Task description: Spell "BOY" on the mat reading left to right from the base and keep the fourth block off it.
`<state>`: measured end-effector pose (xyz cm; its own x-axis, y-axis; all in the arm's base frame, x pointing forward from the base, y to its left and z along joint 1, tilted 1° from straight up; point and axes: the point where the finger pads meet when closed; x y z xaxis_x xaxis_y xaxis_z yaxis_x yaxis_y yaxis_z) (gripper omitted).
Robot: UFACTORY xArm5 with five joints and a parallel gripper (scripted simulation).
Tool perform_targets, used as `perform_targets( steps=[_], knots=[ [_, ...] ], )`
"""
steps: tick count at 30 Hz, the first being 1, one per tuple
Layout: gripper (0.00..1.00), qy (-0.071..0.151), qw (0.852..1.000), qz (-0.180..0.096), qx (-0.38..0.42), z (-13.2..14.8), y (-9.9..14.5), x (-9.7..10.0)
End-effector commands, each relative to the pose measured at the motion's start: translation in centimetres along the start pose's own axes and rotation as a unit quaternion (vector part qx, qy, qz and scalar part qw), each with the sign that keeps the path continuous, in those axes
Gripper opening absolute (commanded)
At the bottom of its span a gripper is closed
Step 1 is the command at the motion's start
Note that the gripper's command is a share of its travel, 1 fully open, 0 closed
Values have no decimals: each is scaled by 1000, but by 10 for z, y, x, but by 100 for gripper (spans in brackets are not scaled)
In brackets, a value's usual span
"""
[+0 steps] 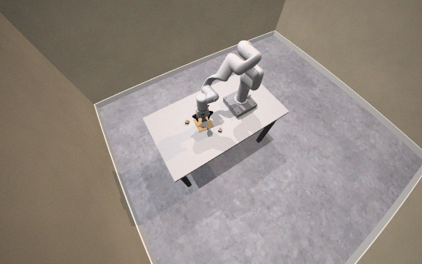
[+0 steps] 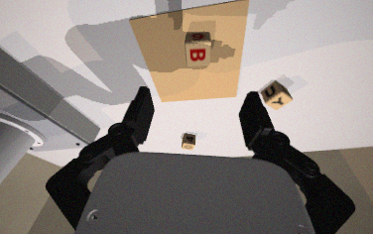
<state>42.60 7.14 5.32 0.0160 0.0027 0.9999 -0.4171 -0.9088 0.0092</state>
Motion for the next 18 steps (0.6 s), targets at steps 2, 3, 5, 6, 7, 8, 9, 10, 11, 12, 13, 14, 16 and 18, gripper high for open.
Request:
perform_targets(
  steps=[2, 3, 5, 6, 7, 8, 9, 10, 11, 12, 13, 14, 16, 18],
  knots=[
    [100, 2, 999, 1, 36, -3, -10, 1],
    [69, 2, 999, 1, 36, -3, -10, 1],
    [69, 2, 999, 1, 36, -3, -10, 1],
    [69, 2, 999, 1, 36, -3, -10, 1],
    [69, 2, 999, 1, 36, -3, -10, 1],
    [69, 2, 999, 1, 36, -3, -10, 1],
    [69, 2, 999, 1, 36, -3, -10, 1],
    [69, 2, 999, 1, 36, -3, -10, 1],
    [69, 2, 999, 1, 36, -3, -10, 1],
    [69, 2, 999, 1, 36, -3, -10, 1],
    [69, 2, 999, 1, 36, -3, -10, 1],
    [69, 2, 999, 1, 36, -3, -10, 1],
    [69, 2, 999, 1, 36, -3, -10, 1],
    [69, 2, 999, 1, 36, -3, -10, 1]
  ],
)
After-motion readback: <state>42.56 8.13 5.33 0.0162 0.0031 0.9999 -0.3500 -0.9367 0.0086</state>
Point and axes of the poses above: the point where the finger pads meet when closed, its own x axis back along the fingers, its own z axis across the jaws, y = z × x, and after that the axes turned 13 degrees about -x, right-handed
